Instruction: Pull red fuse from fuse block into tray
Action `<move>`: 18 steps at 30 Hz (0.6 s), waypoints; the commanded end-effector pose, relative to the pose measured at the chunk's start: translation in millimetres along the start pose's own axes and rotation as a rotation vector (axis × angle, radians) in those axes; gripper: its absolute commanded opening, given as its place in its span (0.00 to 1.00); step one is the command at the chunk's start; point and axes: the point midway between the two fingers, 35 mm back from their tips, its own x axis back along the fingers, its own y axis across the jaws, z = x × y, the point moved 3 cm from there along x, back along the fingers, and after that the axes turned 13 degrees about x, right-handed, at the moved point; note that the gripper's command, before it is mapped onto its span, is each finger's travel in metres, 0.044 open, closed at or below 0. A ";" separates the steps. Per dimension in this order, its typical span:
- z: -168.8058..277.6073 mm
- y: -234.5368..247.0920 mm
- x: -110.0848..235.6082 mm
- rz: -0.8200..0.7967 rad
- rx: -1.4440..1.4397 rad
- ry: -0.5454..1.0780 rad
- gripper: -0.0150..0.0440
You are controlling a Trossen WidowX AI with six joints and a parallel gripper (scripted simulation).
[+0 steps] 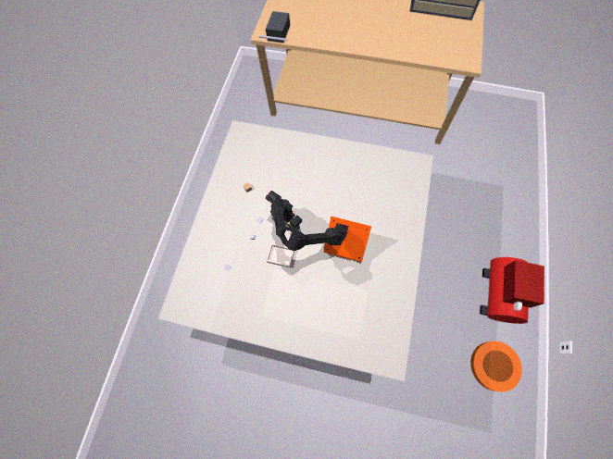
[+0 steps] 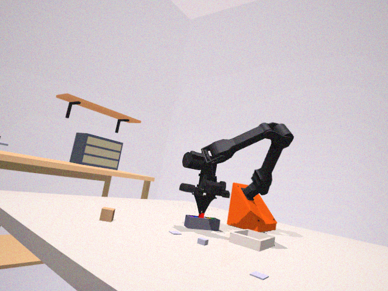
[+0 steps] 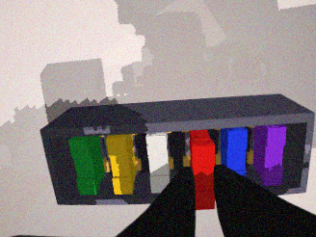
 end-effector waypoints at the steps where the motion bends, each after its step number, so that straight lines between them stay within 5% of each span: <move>1: 0.4 -0.1 2.6 0.000 0.005 0.005 0.25; 18: 0.3 -0.1 10.9 0.000 0.004 0.004 0.25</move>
